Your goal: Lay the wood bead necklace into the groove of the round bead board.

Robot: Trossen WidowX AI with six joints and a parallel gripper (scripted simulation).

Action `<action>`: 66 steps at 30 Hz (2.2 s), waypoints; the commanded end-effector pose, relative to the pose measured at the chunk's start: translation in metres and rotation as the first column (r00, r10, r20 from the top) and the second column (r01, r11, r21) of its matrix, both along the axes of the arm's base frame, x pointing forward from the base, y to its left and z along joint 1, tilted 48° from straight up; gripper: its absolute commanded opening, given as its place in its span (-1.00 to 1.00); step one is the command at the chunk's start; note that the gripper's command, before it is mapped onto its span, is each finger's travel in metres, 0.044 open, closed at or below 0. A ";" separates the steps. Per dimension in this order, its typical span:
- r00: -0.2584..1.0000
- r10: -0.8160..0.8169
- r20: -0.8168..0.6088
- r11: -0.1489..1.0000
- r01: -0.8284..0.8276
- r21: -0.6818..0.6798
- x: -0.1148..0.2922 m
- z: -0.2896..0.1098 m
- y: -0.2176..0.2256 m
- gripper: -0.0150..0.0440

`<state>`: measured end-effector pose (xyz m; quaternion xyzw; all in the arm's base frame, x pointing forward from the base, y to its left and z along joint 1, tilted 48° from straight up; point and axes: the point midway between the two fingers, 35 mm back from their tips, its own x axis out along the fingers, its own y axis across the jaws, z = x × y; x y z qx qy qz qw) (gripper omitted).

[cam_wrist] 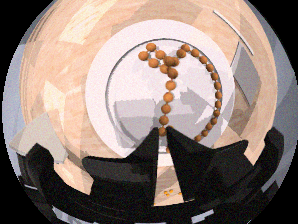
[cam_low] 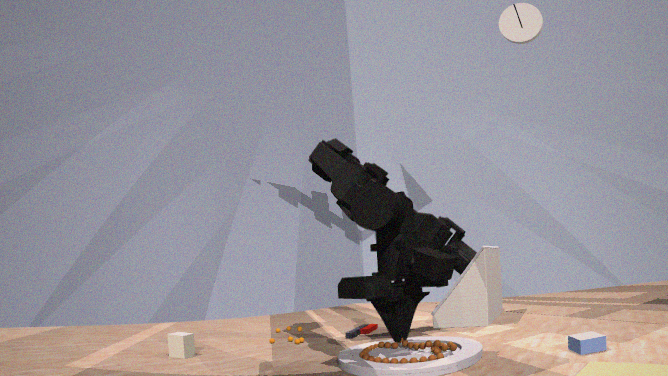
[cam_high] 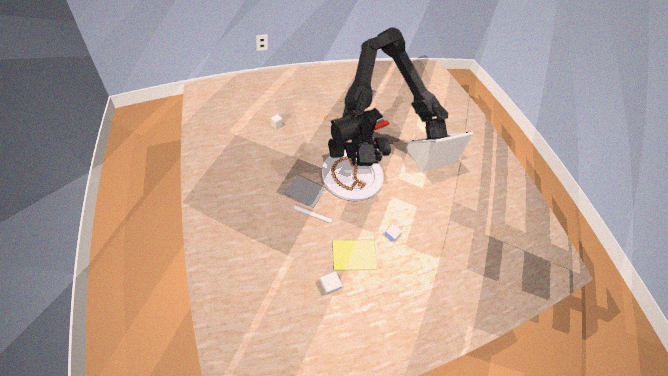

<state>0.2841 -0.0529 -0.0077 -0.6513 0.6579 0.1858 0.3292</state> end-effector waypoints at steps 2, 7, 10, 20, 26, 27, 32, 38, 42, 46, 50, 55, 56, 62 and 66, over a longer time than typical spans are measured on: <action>1.000 0.001 -0.004 1.000 -0.001 -0.003 -0.016 0.005 -0.006 -0.49; 1.000 0.001 -0.005 1.000 -0.001 -0.003 -0.032 0.008 -0.012 -0.49; 1.000 0.001 -0.005 1.000 -0.001 -0.003 -0.036 0.009 -0.013 -0.49; 1.000 0.001 -0.005 1.000 -0.001 -0.003 -0.036 0.005 -0.017 -0.49; 1.000 0.005 0.000 1.000 -0.005 0.002 -0.034 0.008 -0.013 -0.05; 1.000 0.005 0.000 1.000 -0.005 0.002 -0.034 0.008 -0.013 0.04; 1.000 0.005 0.000 1.000 -0.005 0.002 -0.034 0.008 -0.013 0.49; 1.000 0.004 -0.005 1.000 -0.004 -0.001 -0.035 0.008 -0.012 1.00; 1.000 0.001 -0.005 1.000 -0.001 -0.003 -0.035 0.008 -0.012 1.00; 1.000 0.001 -0.005 1.000 -0.001 -0.003 -0.035 0.008 -0.012 1.00; 1.000 0.001 -0.005 1.000 -0.001 -0.003 -0.035 0.008 -0.012 1.00; 1.000 0.001 -0.005 1.000 -0.001 -0.003 -0.035 0.008 -0.012 1.00; 1.000 0.001 -0.005 1.000 -0.001 -0.003 -0.035 0.008 -0.012 1.00; 1.000 0.001 -0.005 1.000 -0.001 -0.003 -0.035 0.008 -0.012 1.00; 0.993 -0.081 0.085 0.997 0.081 0.009 -0.034 0.011 -0.009 0.73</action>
